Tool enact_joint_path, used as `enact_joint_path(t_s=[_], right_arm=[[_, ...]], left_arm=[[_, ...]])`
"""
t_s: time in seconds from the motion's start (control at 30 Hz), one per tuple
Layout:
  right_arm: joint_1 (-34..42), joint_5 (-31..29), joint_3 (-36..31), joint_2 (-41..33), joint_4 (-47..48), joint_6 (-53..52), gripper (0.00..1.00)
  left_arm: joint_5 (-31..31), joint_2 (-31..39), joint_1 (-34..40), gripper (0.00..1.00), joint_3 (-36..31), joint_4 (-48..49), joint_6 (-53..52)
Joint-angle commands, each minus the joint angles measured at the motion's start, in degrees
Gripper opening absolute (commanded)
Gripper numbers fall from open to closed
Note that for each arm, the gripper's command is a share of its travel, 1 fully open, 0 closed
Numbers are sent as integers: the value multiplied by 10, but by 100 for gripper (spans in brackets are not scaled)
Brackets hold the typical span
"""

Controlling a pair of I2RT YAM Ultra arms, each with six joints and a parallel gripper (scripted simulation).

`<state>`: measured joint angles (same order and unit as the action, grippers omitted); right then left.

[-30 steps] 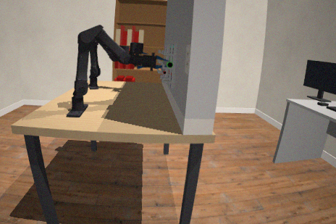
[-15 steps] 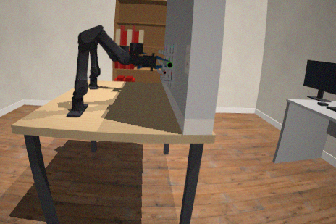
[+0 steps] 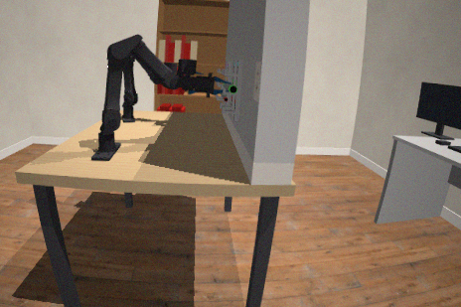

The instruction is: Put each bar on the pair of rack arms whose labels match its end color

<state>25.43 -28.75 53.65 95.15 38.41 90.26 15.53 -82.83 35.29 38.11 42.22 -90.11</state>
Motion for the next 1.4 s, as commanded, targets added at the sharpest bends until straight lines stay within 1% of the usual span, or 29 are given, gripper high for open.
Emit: enact_joint_path(t_s=[0.0,1.37], right_arm=[[-3,1,1,-2,27,-3,0],[-3,1,-5,4,39,-3,0]], left_arm=[[4,1,3,100,9,15,1],[4,1,3,100,9,15,1]])
